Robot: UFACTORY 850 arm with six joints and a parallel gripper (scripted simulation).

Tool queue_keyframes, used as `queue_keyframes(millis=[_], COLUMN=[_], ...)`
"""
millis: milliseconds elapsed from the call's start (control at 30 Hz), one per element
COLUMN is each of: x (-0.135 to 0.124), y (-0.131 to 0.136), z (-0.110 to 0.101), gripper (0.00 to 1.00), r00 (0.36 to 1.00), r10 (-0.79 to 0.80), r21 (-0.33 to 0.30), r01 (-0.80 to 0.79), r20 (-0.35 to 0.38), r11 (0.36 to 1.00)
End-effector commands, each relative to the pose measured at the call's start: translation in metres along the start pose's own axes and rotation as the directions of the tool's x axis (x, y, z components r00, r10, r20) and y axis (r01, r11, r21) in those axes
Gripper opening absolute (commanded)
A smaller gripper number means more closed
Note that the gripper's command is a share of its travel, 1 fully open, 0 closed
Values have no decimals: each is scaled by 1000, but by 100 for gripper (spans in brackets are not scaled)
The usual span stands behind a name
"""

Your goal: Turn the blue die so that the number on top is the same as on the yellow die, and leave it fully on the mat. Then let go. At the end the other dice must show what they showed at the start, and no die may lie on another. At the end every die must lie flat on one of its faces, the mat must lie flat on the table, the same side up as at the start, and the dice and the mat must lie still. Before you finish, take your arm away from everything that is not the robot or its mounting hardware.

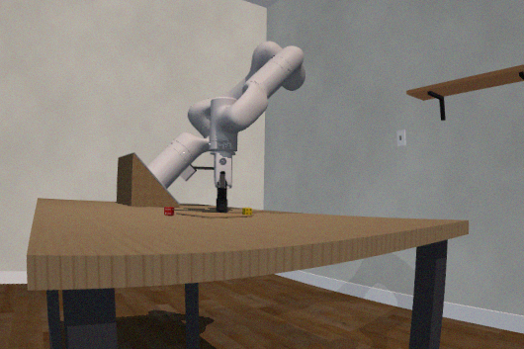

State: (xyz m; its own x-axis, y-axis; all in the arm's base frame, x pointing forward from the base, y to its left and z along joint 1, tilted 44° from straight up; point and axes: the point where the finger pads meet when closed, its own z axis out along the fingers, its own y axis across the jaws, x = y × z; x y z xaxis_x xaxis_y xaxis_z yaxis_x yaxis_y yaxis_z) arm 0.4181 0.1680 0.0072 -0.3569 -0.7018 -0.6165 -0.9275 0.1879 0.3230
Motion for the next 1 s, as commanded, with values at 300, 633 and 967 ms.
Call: queue_keyframes(millis=[300,633,967], x=[0,0,0], y=[-1,-1,-1], z=[0,0,0], gripper=[36,36,15], r00=[1000,1000,1000], r10=[0,0,0], r21=[1,1,1], r01=[0,0,0], r20=[0,0,0], r11=[1000,1000,1000])
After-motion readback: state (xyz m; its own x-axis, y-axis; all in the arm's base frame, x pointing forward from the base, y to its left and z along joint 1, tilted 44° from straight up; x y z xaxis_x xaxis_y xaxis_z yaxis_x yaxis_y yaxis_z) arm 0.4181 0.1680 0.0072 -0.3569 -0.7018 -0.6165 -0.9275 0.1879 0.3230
